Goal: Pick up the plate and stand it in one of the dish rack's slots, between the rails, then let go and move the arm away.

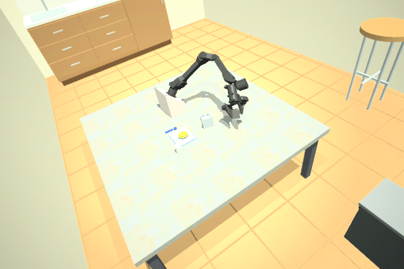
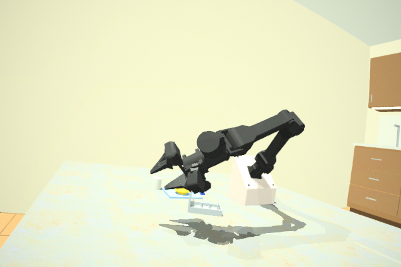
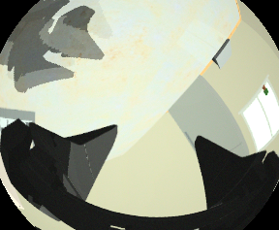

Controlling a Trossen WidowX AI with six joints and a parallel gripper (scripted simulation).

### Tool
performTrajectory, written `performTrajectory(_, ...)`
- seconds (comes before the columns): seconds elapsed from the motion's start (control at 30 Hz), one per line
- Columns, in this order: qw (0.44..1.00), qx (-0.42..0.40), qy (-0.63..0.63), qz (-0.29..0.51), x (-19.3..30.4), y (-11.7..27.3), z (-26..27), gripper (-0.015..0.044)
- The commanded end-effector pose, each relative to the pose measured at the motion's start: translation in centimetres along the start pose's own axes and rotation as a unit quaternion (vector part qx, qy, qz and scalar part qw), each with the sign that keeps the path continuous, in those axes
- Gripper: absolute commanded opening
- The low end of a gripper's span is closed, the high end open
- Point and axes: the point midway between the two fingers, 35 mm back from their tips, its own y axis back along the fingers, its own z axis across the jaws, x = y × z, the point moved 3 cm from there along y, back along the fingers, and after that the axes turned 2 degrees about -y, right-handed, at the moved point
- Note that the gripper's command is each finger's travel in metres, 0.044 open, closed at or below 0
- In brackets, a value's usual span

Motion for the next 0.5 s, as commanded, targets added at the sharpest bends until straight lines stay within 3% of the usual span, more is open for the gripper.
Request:
performTrajectory(0.0, 0.998, -0.051, -0.031, 0.023, 3.2, -1.8, 1.4, 0.04)
performTrajectory(0.47, 0.967, -0.184, -0.158, 0.077, 12.9, -4.1, 4.8, 0.04)
